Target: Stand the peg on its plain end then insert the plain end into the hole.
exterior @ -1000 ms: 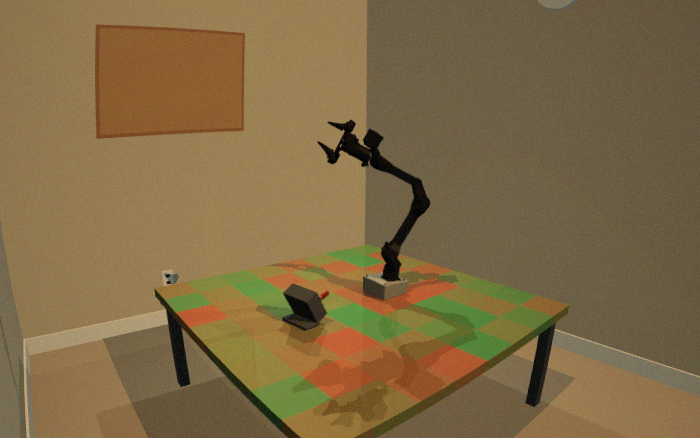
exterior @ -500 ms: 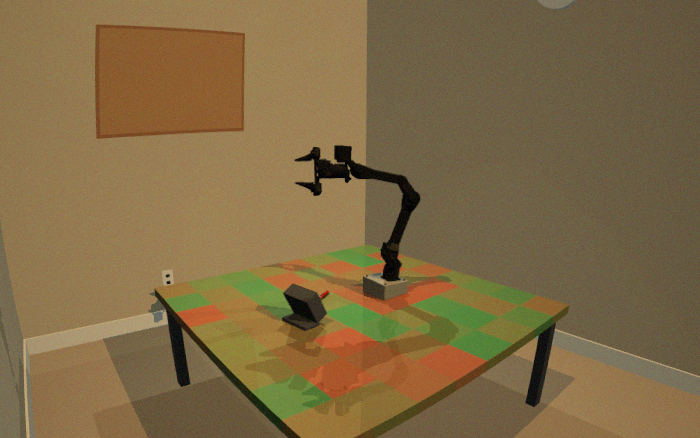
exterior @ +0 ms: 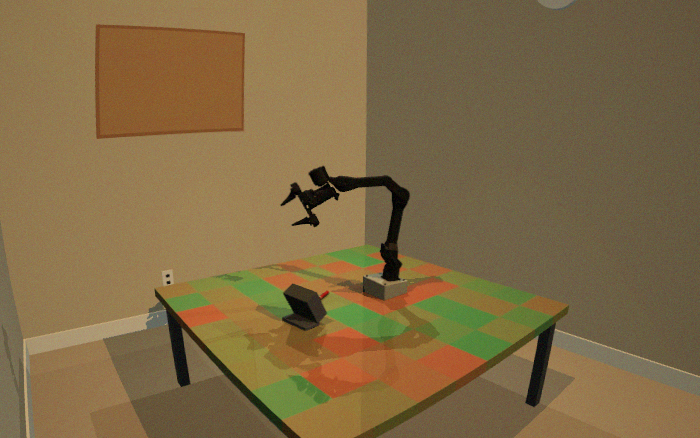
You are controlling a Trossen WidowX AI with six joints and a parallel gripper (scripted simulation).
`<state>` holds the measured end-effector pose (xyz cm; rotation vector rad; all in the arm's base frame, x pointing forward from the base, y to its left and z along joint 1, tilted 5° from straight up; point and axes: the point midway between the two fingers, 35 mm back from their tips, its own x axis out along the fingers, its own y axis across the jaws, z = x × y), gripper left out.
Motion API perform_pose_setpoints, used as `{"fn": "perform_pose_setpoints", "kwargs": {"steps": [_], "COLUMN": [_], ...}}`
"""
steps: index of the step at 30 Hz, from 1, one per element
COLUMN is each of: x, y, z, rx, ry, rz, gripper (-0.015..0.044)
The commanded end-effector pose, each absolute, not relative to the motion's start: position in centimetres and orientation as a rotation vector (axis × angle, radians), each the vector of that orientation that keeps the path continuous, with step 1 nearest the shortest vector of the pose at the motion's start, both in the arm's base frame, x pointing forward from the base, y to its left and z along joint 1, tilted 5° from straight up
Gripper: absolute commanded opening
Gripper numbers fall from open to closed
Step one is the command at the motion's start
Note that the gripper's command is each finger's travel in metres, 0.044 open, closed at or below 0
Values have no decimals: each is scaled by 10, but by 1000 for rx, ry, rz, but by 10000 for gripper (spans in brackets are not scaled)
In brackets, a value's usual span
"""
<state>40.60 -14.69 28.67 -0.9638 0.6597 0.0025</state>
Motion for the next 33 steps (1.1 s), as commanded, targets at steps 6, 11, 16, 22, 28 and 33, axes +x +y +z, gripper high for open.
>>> {"fn": "perform_pose_setpoints", "kwargs": {"steps": [6, 11, 16, 22, 28, 33], "x": [399, 386, 368, 341, 310, 306], "y": [-135, -125, -115, -101, -87, -85], "z": [196, 152, 112, 71, 39, 36], "rx": [-821, -740, -657, -555, -455, -444], "ry": [907, 1046, 1187, 1358, 1528, 1547], "rz": [168, 253, 335, 426, 509, 518], "gripper": [440, 440, 440, 440, 440, 440]}}
